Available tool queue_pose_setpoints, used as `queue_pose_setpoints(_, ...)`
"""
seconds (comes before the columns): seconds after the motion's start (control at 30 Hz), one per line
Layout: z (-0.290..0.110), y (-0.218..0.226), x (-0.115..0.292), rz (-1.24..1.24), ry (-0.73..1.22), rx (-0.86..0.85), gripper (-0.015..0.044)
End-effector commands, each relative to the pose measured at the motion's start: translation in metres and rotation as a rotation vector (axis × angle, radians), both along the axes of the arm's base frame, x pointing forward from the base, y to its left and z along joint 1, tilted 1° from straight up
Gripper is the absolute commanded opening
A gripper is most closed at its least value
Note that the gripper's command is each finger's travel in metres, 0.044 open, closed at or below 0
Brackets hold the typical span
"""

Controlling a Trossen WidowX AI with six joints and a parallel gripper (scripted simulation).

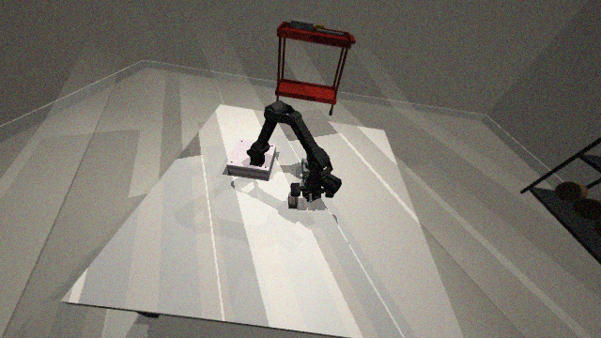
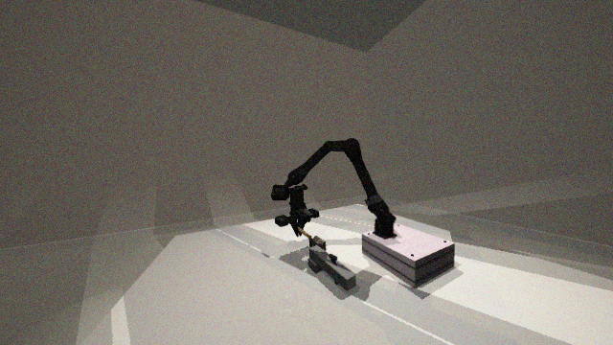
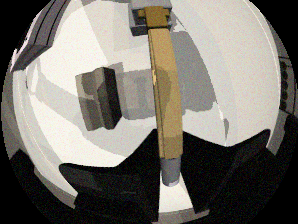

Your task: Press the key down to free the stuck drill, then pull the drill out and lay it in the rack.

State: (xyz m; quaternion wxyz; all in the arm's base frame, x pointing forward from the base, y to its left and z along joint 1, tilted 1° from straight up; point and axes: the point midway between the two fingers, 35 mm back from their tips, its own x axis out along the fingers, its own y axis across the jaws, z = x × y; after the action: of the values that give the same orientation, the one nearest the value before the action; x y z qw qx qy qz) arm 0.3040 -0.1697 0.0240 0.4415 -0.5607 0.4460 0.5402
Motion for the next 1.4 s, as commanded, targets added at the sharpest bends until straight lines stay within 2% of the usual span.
queue_pose_setpoints(0.0, 0.002, -0.001, -0.001, 0.000, -0.004, -0.002, 0.0000)
queue_pose_setpoints(1.17, -0.006, -0.032, -0.069, 0.000, 0.002, -0.004, 0.0000)
queue_pose_setpoints(1.37, -0.017, -0.033, -0.066, 0.000, 0.002, -0.004, 0.0000)
